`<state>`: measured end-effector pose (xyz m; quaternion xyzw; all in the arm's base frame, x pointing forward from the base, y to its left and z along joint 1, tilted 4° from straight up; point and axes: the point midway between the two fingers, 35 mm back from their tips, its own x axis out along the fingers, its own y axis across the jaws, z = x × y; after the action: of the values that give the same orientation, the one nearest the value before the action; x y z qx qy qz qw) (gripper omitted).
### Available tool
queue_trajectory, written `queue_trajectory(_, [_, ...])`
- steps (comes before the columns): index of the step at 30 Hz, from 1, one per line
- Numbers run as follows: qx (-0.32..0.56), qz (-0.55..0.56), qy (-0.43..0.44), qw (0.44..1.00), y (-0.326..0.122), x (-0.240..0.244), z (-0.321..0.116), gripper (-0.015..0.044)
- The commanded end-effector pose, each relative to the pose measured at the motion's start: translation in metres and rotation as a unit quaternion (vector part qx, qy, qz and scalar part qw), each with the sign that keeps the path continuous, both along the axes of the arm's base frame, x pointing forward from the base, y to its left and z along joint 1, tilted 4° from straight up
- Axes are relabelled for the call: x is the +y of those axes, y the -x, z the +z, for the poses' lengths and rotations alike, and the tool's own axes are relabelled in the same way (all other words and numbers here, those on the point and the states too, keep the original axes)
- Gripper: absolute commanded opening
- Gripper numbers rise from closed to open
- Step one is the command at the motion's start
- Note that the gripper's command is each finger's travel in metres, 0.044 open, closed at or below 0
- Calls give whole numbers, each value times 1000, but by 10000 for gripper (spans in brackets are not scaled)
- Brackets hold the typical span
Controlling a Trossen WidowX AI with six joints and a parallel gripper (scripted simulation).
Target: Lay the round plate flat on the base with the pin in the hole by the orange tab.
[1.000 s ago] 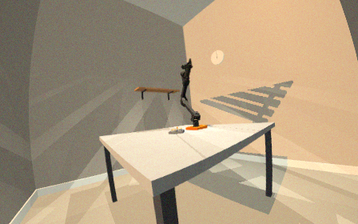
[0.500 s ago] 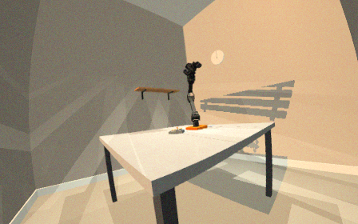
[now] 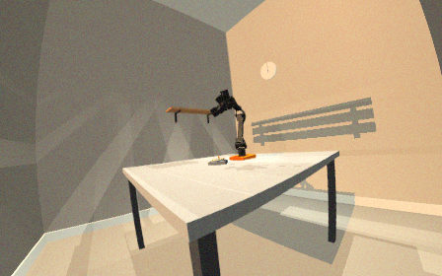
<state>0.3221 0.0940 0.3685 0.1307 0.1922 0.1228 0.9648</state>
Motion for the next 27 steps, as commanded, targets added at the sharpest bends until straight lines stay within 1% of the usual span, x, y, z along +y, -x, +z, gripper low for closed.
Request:
queue_trajectory(1, [104, -42, 67, 991, -12, -41, -65, 0])
queue_trajectory(5, [222, -71, 116, 965, -6, -86, -129, 0])
queue_trajectory(7, [252, -76, 125, 957, -2, -97, -143, 0])
queue_trajectory(9, [335, -84, 140, 928, 16, -124, -181, 0])
queue_trajectory(13, [470, -79, 139, 868, 61, -161, -234, 0])
queue_trajectory(18, [526, -69, 127, 838, 86, -172, -252, 0])
queue_trajectory(27, [526, -69, 127, 838, 85, -171, -258, 0])
